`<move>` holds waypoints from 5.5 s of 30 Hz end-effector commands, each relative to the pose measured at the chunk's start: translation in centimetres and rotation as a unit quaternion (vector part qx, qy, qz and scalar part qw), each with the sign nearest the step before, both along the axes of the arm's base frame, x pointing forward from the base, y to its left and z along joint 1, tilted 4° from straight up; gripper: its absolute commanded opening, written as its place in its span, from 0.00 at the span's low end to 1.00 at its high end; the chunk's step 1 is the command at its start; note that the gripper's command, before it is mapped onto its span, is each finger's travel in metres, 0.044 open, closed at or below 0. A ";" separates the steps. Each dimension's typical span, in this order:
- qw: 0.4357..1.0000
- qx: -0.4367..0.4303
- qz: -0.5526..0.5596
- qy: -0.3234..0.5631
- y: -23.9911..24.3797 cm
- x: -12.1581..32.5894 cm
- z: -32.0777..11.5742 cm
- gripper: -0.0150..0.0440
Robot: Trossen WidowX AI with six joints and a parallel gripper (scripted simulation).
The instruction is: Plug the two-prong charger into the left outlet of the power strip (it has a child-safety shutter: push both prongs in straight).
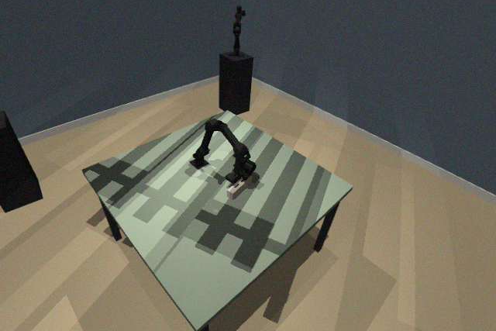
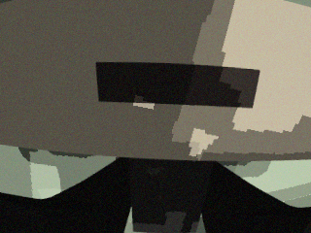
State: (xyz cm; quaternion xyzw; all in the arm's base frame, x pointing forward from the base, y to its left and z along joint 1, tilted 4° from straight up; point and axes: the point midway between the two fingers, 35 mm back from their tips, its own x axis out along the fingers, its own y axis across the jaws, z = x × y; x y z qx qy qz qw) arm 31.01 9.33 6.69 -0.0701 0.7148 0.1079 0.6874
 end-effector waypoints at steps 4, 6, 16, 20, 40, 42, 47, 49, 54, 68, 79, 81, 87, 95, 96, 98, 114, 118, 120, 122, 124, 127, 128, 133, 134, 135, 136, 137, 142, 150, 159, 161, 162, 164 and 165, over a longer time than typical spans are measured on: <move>1.000 0.003 0.001 -0.016 0.3 1.2 0.1 0.25; 1.000 0.003 0.001 -0.016 0.3 1.2 0.1 0.25; 1.000 0.003 0.001 -0.016 0.3 1.1 0.0 0.25; 1.000 0.003 0.001 -0.016 0.2 1.0 0.0 0.25; 1.000 0.000 0.001 -0.001 0.1 0.3 0.0 0.48; 1.000 0.000 0.001 -0.001 0.1 0.3 0.0 0.57; 1.000 0.000 0.001 -0.001 0.1 0.3 0.0 0.79; 1.000 0.000 0.001 -0.001 0.1 0.3 0.0 0.88; 1.000 0.000 0.001 -0.001 0.1 0.2 0.0 1.00; 1.000 0.001 0.001 -0.006 0.0 -0.1 0.0 1.00; 1.000 0.002 0.001 -0.009 -0.1 -0.4 -0.1 1.00; 1.000 0.002 0.001 -0.010 -0.1 -0.5 -0.1 1.00; 1.000 0.003 0.001 -0.012 -0.2 -0.6 -0.1 1.00; 1.000 0.003 0.001 -0.014 -0.2 -0.8 -0.1 1.00; 1.000 0.003 0.001 -0.015 -0.2 -0.9 -0.1 1.00; 1.000 0.003 0.001 -0.015 -0.2 -0.9 -0.1 1.00; 1.000 0.003 0.001 -0.014 -0.6 -2.4 -0.1 1.00; 1.000 0.003 0.001 -0.014 -0.7 -2.9 -0.1 1.00; 1.000 0.003 0.001 -0.014 -0.8 -3.1 -0.1 1.00; 1.000 0.003 0.001 -0.014 -0.9 -3.3 -0.1 1.00; 1.000 0.003 0.001 -0.014 -0.9 -3.6 -0.1 1.00; 1.000 0.003 0.001 -0.014 -1.0 -3.9 -0.2 1.00; 1.000 0.003 0.001 -0.014 -1.0 -4.0 -0.2 1.00; 1.000 0.003 0.001 -0.014 -1.2 -4.6 -0.2 1.00; 1.000 0.003 0.001 -0.013 -1.2 -4.7 -0.2 1.00; 1.000 0.003 0.001 -0.013 -1.2 -4.9 -0.2 1.00; 1.000 0.003 0.001 -0.013 -1.3 -5.0 -0.2 1.00; 1.000 0.003 0.001 -0.013 -1.3 -5.1 -0.3 1.00; 1.000 0.003 0.001 -0.013 -1.4 -5.7 -0.3 1.00; 1.000 0.003 0.001 -0.013 -1.7 -6.5 -0.4 1.00; 0.970 0.038 -0.056 -0.231 -1.5 -4.8 5.3 1.00; 0.955 0.053 -0.073 -0.282 -1.5 -4.7 6.8 1.00; 0.951 0.057 -0.077 -0.295 -1.6 -4.7 7.2 1.00; 0.949 0.058 -0.079 -0.299 -1.6 -4.7 7.3 1.00; 0.949 0.058 -0.079 -0.299 -1.6 -4.7 7.3 1.00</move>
